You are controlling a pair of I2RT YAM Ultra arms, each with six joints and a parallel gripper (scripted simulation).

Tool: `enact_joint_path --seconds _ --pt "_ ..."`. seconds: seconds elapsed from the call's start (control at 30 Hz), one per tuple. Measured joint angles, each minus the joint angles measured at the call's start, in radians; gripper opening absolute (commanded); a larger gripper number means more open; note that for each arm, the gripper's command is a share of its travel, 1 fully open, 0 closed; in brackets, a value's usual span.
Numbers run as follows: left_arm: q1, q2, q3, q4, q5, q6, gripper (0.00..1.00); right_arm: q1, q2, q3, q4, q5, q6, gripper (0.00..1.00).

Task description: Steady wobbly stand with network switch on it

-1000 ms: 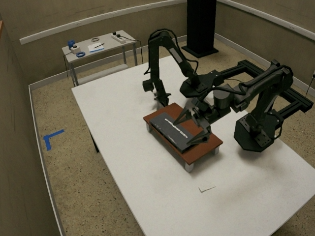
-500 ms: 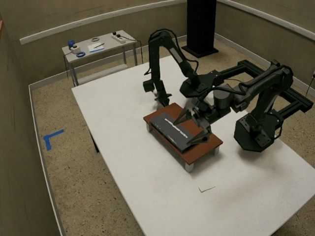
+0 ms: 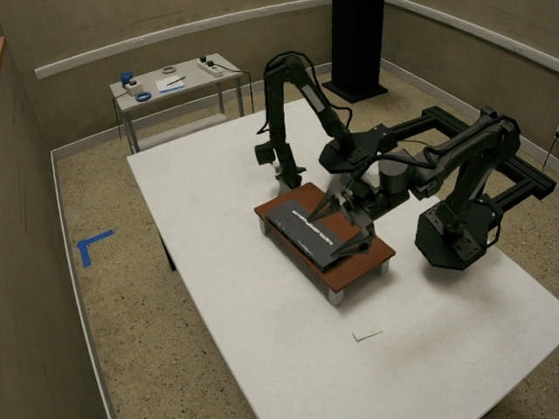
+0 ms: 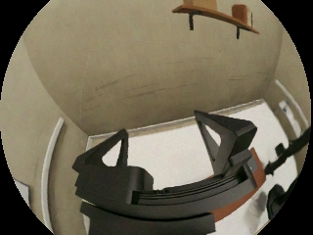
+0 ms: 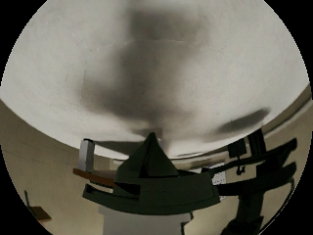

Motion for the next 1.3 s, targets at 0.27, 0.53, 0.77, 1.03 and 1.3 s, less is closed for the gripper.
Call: enact_joint_path --seconds 0.27,0.53,0.77,1.03,1.3 --pt "0.000 0.000 0.000 0.000 0.000 0.000 1.00 0.010 -0.003 -0.008 0.011 0.001 0.013 0.00" --pt "0.000 0.000 0.000 0.000 0.000 0.000 1.00 0.020 -0.012 -0.017 0.010 0.004 0.017 0.00" --pt "0.000 0.000 0.000 0.000 0.000 0.000 1.00 0.012 -0.036 -0.009 -0.016 0.009 0.010 0.00" --pt "0.000 0.000 0.000 0.000 0.000 0.000 1.00 -0.038 -0.143 0.029 -0.184 0.000 -0.035 0.00" --pt "0.000 0.000 0.000 0.000 0.000 0.000 1.00 -0.084 -0.227 0.081 -0.315 -0.006 -0.079 0.00"
